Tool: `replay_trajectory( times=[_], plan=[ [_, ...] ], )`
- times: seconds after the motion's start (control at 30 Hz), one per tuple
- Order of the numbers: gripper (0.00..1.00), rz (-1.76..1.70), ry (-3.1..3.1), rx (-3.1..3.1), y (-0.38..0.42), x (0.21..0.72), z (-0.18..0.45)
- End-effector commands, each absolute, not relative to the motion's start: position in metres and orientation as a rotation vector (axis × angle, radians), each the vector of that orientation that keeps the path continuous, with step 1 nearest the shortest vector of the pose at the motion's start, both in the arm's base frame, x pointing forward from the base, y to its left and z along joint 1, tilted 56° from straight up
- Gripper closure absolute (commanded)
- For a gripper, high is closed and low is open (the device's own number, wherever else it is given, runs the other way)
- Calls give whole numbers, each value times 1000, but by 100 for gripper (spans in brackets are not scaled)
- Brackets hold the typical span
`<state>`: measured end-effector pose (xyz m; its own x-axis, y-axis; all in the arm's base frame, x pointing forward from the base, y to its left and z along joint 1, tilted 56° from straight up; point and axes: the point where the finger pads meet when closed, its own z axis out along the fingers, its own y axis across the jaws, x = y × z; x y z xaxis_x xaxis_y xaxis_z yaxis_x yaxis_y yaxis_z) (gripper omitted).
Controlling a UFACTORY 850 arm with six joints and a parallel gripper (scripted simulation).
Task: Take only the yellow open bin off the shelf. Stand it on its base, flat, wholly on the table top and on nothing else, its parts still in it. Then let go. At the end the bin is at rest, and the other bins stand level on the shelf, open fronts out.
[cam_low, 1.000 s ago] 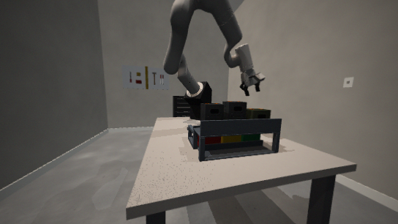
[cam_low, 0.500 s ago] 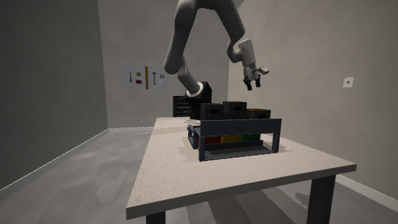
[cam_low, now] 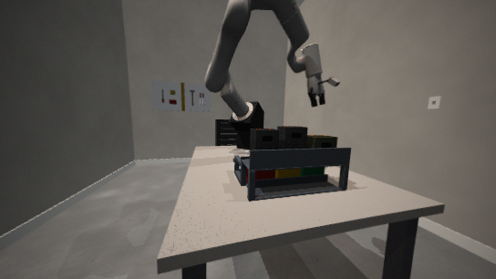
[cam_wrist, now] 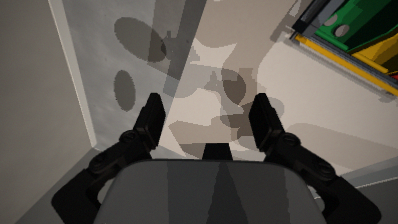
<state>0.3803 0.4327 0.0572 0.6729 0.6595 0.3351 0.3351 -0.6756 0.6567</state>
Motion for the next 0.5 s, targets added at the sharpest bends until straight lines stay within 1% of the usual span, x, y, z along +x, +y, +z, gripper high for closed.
replay_trajectory(
  times=[0.0,0.33,0.47],
  plan=[
    [0,707,853,2232,449,366,59],
    [0,707,853,2232,449,366,59],
    [0,629,1014,2056,478,340,61]
  ],
)
